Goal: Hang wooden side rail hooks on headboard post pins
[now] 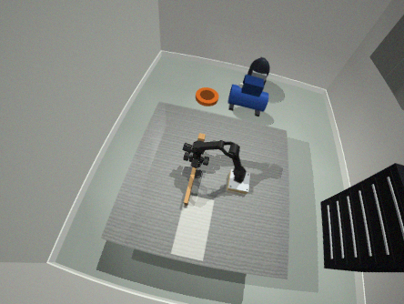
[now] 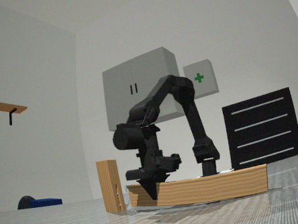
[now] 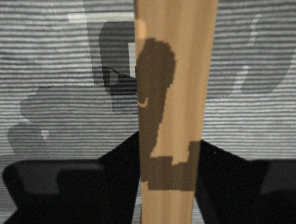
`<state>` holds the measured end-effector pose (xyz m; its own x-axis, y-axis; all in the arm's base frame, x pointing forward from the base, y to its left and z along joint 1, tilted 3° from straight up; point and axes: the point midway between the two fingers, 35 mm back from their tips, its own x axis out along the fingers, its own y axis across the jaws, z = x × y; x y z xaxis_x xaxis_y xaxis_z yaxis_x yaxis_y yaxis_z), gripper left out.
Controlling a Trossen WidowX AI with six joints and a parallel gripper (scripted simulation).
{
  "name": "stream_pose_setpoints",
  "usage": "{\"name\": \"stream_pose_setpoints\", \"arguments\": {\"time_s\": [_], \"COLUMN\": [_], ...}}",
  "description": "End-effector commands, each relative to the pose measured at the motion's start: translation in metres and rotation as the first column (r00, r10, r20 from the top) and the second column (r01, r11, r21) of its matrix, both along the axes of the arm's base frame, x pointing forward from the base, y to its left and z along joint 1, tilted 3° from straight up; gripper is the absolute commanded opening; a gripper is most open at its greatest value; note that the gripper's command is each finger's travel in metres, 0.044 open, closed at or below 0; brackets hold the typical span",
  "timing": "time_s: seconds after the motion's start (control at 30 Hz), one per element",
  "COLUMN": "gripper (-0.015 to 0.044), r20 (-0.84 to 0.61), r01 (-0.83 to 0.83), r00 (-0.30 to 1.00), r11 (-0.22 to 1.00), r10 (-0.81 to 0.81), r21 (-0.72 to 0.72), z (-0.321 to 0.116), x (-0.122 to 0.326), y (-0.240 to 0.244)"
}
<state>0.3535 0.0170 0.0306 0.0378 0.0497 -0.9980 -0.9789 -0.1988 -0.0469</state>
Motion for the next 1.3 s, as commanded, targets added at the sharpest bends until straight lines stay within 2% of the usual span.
{"name": "stream_pose_setpoints", "arguments": {"time_s": [0.0, 1.27], "gripper": [0.0, 0.0], "r20": [0.004, 0.004], "r01": [-0.006, -0.006], "r00": [1.0, 1.0], "r11": [1.0, 1.0], "r10": [0.006, 0.006], "r21": [-0.004, -0.004], "z": [0.0016, 0.0009], "x": [0.0013, 0.0017], "y": [-0.0012, -0.0054]}}
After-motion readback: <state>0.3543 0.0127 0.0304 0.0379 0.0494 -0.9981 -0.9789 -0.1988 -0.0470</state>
